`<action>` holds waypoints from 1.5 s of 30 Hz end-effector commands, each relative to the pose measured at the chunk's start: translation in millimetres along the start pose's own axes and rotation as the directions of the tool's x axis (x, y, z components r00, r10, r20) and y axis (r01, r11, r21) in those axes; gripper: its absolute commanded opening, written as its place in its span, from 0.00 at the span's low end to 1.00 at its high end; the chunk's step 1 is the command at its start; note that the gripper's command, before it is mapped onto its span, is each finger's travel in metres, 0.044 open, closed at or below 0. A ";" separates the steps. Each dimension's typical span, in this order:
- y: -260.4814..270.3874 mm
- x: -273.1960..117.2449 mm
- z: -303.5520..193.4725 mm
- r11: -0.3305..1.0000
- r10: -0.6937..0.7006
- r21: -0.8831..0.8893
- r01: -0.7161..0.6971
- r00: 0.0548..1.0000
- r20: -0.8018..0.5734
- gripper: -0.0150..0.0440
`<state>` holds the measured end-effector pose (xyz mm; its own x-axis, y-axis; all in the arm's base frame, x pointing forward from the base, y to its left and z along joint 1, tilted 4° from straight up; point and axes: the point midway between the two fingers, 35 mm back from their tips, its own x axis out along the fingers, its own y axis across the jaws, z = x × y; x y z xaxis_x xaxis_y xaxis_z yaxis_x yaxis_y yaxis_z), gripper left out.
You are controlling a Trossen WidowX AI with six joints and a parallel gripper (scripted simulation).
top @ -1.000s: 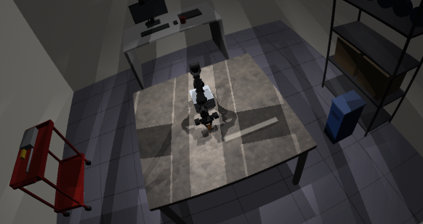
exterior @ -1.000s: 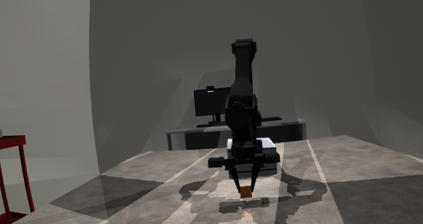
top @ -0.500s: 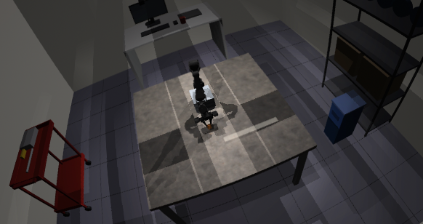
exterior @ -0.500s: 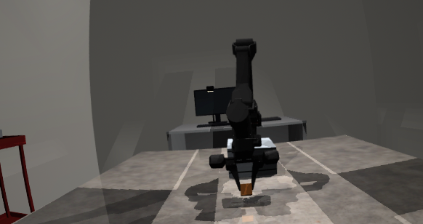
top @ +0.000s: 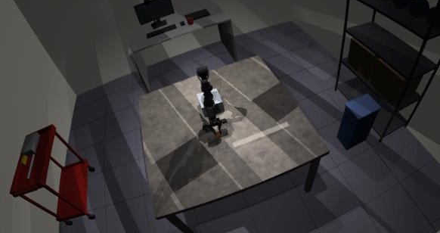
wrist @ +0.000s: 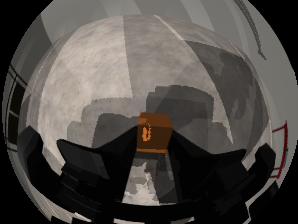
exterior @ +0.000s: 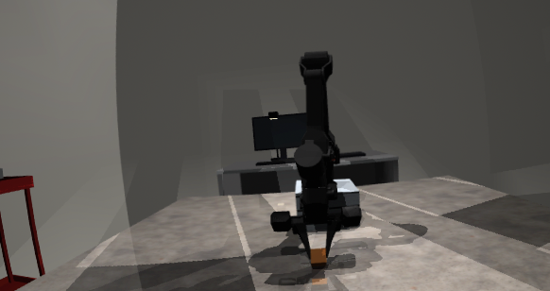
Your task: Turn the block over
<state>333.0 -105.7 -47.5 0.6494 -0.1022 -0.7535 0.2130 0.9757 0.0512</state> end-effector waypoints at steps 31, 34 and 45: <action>5.3 -5.1 -13.6 1.000 0.017 -0.014 -0.012 0.929 0.370 0.25; 5.4 -6.1 -12.9 1.000 0.014 0.002 -0.016 0.928 0.372 0.25; 5.4 -6.1 -12.9 1.000 0.014 0.002 -0.016 0.928 0.372 0.25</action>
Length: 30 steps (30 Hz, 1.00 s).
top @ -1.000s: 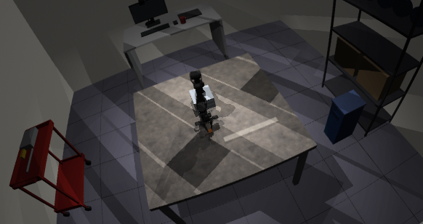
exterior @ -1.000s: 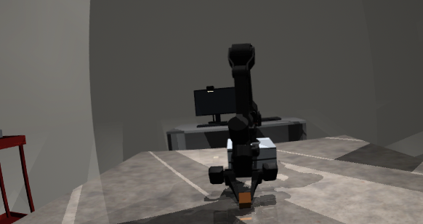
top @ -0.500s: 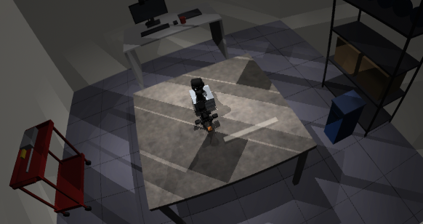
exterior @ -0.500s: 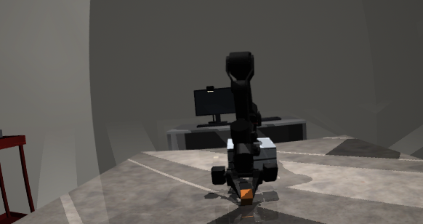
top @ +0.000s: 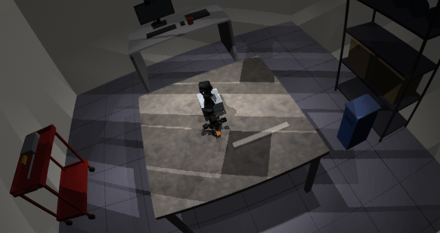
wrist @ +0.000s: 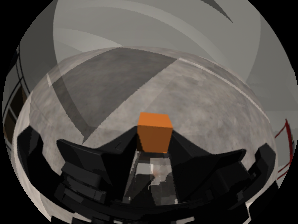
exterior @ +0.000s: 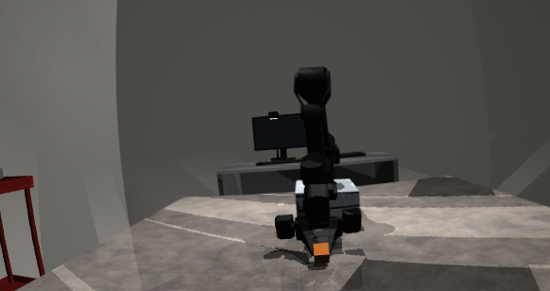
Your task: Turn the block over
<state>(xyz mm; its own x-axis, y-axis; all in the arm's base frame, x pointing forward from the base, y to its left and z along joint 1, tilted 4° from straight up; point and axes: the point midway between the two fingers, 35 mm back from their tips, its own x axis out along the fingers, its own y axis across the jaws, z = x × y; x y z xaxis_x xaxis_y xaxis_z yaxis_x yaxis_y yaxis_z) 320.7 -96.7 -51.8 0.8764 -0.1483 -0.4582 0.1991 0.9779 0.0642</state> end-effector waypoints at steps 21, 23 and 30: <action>-0.5 -0.2 0.8 1.000 -0.004 0.003 0.004 1.000 0.004 1.00; -0.5 -0.2 0.8 1.000 -0.004 0.003 0.004 1.000 0.004 1.00; -0.5 -0.2 0.8 1.000 -0.004 0.003 0.004 1.000 0.004 1.00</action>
